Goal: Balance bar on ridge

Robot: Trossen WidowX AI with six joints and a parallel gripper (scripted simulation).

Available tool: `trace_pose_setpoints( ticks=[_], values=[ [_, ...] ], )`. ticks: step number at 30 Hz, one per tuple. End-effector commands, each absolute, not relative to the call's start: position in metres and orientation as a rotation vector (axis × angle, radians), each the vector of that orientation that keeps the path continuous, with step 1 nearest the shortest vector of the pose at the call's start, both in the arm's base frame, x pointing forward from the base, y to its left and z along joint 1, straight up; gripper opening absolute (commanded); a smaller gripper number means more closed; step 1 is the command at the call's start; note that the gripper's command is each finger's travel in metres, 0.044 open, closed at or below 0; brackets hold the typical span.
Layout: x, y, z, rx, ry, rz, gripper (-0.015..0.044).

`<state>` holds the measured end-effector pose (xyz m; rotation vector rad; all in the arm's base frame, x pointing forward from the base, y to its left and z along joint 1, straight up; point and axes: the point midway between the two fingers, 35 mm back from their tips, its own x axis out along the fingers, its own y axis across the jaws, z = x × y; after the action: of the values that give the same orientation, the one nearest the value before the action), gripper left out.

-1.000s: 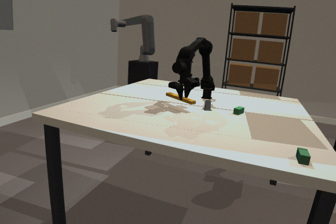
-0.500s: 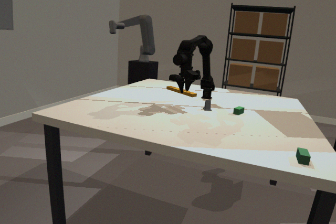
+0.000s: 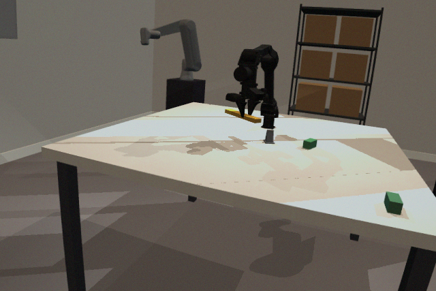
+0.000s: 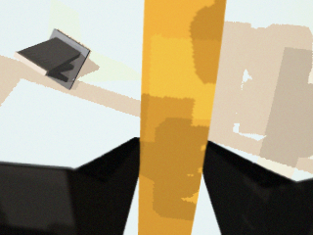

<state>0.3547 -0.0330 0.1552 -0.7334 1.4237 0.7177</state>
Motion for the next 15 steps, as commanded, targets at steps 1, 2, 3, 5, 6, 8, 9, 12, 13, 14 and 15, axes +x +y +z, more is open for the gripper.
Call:
trace_pose_setpoints(
  ticks=[1,2,3,5,6,8,9,12,13,14,15],
  values=[
    [0.351,-0.021,0.159,-0.699,1.429,0.673,0.0000],
    [0.350,-0.017,0.159,-0.687,1.433,0.662,0.0000],
    [0.349,-0.013,0.159,-0.674,1.436,0.650,0.0000],
    [0.347,-0.005,0.159,-0.649,1.443,0.627,0.0000],
    [0.346,-0.001,0.159,-0.637,1.447,0.616,0.0000],
    [0.344,0.006,0.159,-0.611,1.454,0.592,0.0000],
    [0.343,0.010,0.159,-0.598,1.457,0.580,0.0000],
    [0.339,0.021,0.159,-0.558,1.468,0.543,0.0000],
    [0.338,0.025,0.159,-0.545,1.471,0.531,0.0000],
    [0.336,0.028,0.159,-0.532,1.474,0.519,0.0000],
    [0.335,0.032,0.158,-0.518,1.477,0.506,0.0000]
  ],
)
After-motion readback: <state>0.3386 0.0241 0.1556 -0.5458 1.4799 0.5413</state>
